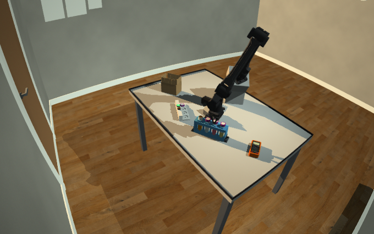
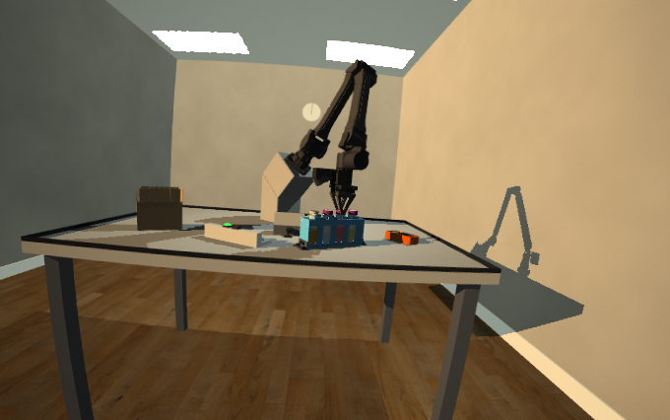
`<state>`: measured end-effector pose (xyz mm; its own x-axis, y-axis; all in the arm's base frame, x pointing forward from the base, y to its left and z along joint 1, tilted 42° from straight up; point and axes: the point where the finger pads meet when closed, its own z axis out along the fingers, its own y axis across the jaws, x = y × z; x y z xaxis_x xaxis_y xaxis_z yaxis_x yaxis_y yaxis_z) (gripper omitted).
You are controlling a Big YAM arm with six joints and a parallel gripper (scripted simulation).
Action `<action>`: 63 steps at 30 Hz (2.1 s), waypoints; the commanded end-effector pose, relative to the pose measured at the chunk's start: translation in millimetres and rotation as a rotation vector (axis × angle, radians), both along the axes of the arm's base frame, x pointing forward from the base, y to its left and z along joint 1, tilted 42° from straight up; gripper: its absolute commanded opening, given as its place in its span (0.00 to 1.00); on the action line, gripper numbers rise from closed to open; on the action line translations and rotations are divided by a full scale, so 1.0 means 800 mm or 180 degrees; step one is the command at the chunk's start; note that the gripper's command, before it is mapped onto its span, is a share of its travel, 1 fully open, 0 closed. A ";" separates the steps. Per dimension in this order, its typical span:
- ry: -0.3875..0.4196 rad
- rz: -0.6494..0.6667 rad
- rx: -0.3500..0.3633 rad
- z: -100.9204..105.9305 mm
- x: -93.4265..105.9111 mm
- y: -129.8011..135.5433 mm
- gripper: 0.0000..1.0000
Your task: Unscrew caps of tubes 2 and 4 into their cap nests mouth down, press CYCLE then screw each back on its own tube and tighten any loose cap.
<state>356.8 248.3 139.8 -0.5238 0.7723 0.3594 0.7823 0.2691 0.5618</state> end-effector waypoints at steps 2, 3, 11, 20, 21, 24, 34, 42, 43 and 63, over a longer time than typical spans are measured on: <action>0.0032 -0.0126 0.0095 0.012 0.007 0.005 0.49; 0.0032 -0.0126 0.0095 0.012 0.007 0.005 0.49; 0.0032 -0.0126 0.0095 0.012 0.007 0.005 0.49; -0.0787 0.0862 -0.0353 0.021 0.014 0.007 0.49; -0.0737 0.0853 -0.0363 0.013 0.007 0.005 0.49; -0.1080 0.1234 -0.0532 0.021 0.014 0.007 0.49; -0.1658 0.2029 -0.0914 0.013 0.007 0.005 0.49; -0.2330 0.2818 -0.1290 0.021 0.014 0.007 0.49; -0.2442 0.2970 -0.1366 0.021 0.014 0.007 0.49; -0.3855 0.4773 -0.2236 0.019 0.011 0.006 0.49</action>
